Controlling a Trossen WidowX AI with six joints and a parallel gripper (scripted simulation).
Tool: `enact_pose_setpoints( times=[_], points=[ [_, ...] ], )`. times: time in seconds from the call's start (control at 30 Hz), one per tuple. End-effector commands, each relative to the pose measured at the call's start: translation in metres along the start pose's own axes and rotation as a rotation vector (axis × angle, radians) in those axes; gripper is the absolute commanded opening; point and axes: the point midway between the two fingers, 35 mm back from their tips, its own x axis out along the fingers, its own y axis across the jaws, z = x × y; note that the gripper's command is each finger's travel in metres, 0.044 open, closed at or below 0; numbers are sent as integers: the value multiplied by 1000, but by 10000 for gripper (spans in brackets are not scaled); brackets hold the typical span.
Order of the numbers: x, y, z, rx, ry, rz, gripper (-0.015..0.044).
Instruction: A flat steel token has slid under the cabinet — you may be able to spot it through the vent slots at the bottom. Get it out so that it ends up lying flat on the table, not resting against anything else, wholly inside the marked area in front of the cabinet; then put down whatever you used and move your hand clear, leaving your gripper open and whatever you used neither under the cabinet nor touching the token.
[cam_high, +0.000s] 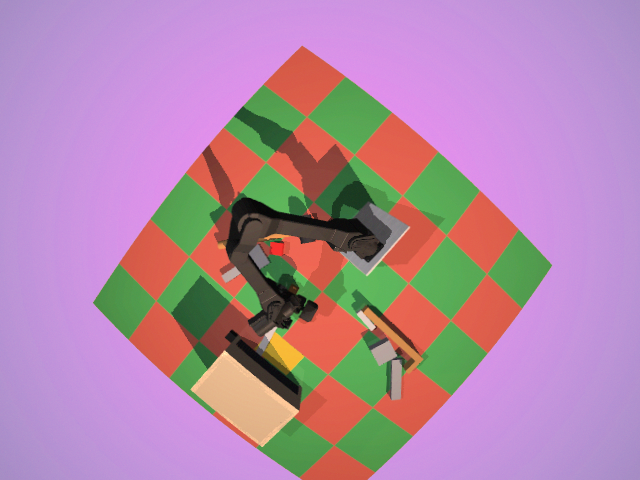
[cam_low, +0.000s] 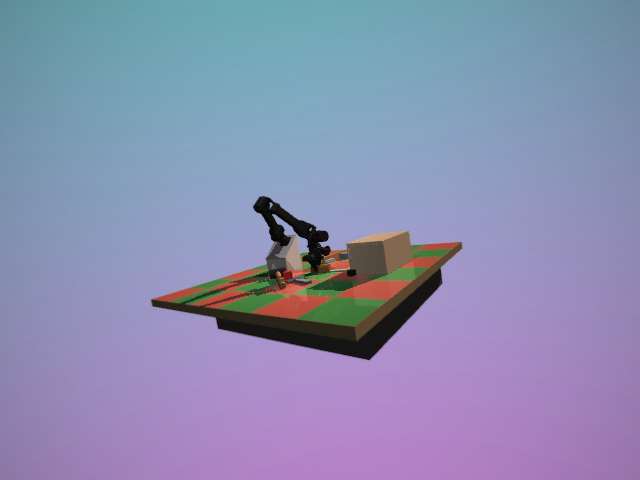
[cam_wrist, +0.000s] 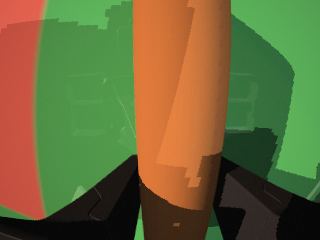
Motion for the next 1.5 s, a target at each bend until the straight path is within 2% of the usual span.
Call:
enact_pose_setpoints(
  times=[0.0, 1.4, 1.47],
  points=[
    [1, 1, -9, -8, 6, 5, 0],
    [0, -8, -48, -2, 3, 0, 0],
    [0, -8, -49, -2, 3, -1, 53]
  ],
)
